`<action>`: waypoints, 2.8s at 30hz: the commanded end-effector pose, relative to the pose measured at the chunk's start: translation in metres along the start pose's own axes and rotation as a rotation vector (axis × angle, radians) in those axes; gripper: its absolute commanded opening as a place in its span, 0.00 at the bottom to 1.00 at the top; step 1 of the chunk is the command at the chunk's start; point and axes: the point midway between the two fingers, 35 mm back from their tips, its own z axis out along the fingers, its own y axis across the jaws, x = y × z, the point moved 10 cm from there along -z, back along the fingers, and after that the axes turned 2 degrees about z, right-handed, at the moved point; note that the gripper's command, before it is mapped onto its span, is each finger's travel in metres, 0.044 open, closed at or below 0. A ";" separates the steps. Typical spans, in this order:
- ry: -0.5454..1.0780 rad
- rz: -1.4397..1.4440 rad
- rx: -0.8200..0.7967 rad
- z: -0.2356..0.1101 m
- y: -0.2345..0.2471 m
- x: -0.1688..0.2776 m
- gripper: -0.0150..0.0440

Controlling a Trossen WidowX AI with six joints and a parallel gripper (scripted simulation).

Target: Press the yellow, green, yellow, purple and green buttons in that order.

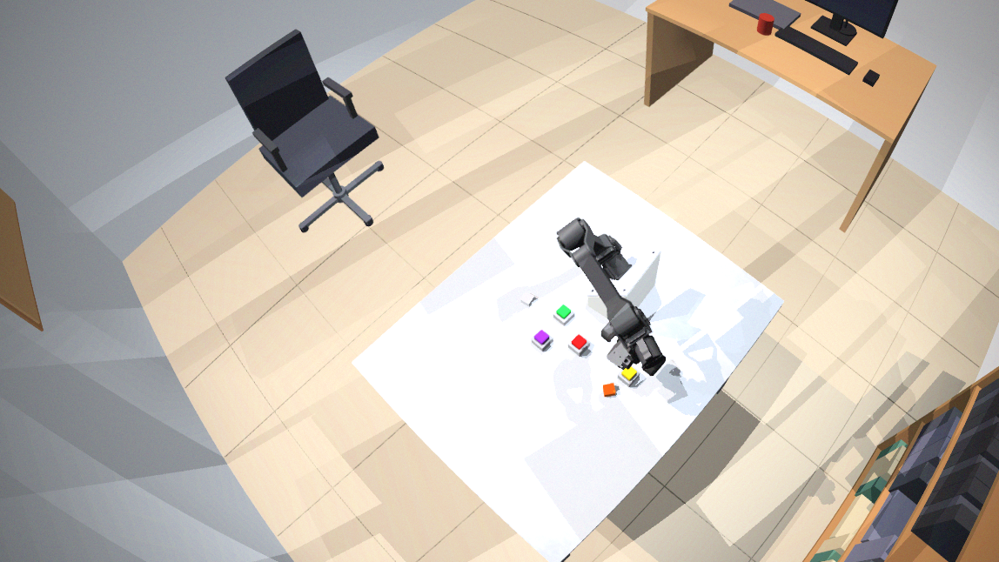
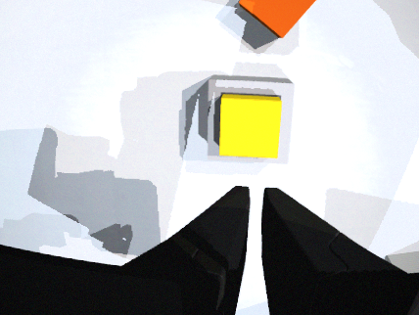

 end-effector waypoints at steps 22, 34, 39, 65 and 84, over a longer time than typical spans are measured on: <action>0.017 -0.003 0.029 -0.002 -0.277 0.009 0.29; 0.016 -0.002 0.032 0.060 -0.281 0.012 0.29; 0.016 -0.002 0.032 0.062 -0.281 0.011 0.29; 0.015 -0.001 0.034 0.094 -0.282 0.012 0.29; 0.016 -0.002 0.032 0.060 -0.281 0.012 0.29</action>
